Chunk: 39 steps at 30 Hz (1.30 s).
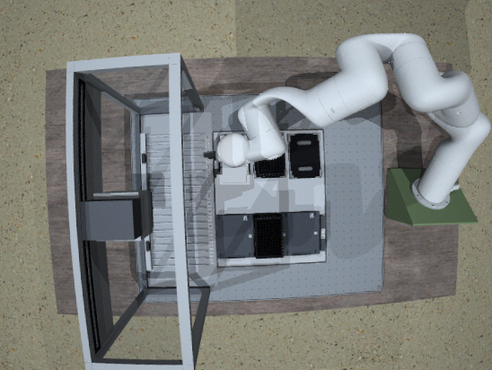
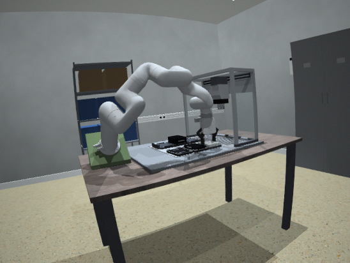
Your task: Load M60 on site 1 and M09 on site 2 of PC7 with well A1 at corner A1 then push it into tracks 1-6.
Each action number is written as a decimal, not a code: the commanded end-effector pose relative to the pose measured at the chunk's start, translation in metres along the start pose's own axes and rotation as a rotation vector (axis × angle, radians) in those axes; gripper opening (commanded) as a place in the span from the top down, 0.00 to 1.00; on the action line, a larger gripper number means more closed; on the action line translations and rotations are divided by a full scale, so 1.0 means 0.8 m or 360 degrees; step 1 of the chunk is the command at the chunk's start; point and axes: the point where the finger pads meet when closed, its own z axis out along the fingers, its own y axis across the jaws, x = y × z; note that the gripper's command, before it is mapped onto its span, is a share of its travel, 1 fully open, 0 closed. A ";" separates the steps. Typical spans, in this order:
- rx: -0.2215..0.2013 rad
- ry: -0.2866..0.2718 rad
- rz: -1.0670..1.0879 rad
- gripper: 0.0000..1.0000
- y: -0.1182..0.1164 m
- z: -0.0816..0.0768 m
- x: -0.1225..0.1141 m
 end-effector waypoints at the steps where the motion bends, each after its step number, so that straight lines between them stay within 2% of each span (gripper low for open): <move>1: -0.0009 0.0003 0.0000 1.00 0.002 -0.004 0.001; 26: -0.0009 0.0003 0.0000 1.00 0.002 -0.004 0.001; 39: -0.0010 0.0003 0.0000 1.00 0.002 -0.013 0.001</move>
